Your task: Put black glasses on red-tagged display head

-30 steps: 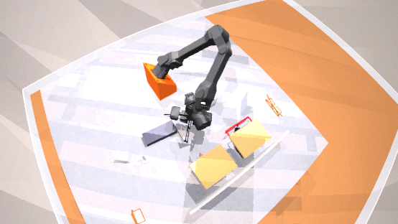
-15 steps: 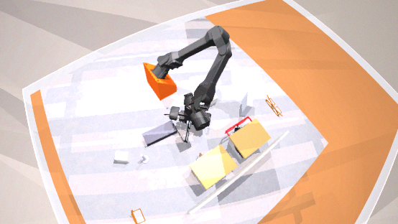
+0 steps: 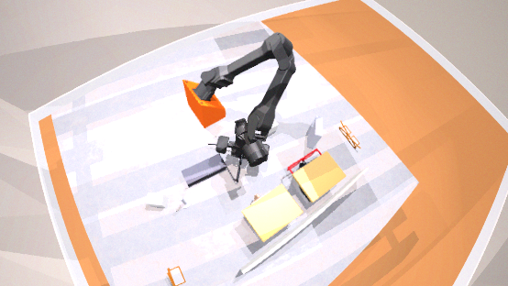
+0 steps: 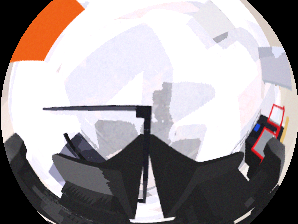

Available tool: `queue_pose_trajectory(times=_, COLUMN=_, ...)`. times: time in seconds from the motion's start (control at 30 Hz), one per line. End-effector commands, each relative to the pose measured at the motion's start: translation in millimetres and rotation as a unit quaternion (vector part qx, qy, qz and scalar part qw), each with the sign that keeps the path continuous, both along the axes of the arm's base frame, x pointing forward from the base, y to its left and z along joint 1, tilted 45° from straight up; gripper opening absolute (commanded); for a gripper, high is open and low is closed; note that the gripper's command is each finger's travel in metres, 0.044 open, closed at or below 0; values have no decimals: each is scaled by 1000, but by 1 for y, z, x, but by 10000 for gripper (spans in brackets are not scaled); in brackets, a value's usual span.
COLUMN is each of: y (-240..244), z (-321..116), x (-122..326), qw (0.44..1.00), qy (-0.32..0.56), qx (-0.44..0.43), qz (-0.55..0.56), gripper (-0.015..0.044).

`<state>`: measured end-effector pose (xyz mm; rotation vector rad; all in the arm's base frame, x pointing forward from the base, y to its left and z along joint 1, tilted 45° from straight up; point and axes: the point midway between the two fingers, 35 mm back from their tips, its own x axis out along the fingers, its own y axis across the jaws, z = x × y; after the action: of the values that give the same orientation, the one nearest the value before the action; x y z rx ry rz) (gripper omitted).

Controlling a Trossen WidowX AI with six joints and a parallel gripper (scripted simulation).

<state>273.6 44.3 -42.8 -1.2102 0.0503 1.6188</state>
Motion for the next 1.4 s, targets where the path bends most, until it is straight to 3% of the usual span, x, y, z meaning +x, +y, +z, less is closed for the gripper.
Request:
queue_pose_trajectory(times=0.0, y=0, z=0, x=0, qw=1000, qy=0, qx=0, qz=0, gripper=0)
queue_pose_trajectory(times=0.3, y=-11, z=9, x=1, qw=1000, qy=0, qx=-2, qz=0, gripper=0)
queue_pose_trajectory(times=0.8, y=-75, z=69, x=-5, qw=1000, qy=1, qx=0, qz=1, gripper=0)
queue_pose_trajectory(times=1.37, y=-111, z=51, x=23, qw=995, qy=70, qx=4, qz=-71, gripper=0)
